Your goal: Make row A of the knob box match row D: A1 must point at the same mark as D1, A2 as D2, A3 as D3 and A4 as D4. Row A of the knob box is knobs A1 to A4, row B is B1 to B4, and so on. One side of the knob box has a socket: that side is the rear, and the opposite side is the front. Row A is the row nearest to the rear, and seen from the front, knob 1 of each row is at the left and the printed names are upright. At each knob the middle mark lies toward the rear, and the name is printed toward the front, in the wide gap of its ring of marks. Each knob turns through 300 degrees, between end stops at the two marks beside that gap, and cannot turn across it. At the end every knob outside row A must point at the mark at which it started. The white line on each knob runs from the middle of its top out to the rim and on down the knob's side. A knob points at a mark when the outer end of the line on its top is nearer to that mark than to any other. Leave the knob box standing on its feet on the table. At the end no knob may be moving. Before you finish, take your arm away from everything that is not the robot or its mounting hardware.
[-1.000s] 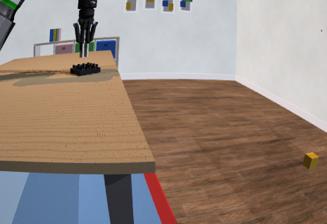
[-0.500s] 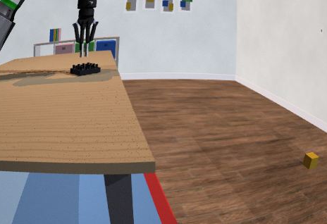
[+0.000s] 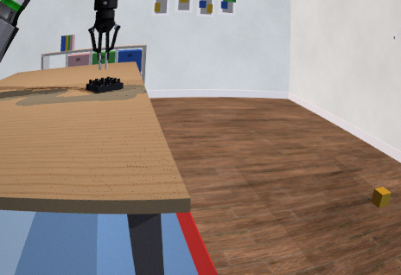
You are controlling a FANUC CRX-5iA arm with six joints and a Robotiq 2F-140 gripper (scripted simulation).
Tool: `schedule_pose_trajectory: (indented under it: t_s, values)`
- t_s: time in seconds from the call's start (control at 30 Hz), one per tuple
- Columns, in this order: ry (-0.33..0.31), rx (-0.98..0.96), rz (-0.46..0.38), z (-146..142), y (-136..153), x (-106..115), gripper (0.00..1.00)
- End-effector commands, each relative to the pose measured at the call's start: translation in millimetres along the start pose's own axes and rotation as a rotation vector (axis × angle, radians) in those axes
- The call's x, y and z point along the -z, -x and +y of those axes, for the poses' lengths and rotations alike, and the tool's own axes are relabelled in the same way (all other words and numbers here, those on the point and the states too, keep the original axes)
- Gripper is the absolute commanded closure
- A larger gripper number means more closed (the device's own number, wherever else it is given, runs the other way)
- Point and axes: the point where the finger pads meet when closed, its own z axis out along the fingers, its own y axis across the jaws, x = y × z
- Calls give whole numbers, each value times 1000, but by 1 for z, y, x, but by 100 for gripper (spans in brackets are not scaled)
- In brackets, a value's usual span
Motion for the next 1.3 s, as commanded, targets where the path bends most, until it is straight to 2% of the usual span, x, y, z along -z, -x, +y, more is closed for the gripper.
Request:
schedule_pose_trajectory:
  t_s: [0.0,0.07,0.1,0.57,0.63,0.67,1.13,1.2,1.27]
  values:
    - [-21,-154,-11,0,0,1,88]
    - [-21,-154,-11,0,0,1,88]
    - [-21,-243,-12,0,0,2,88]
    - [-18,-651,-16,0,0,4,88]
    - [-18,-651,-16,0,0,4,88]
    - [-17,-738,-17,0,0,4,88]
    - [-14,-1143,-21,0,0,7,88]
    - [-14,-1143,-21,0,0,7,88]
    - [-13,-1254,-22,0,0,7,88]
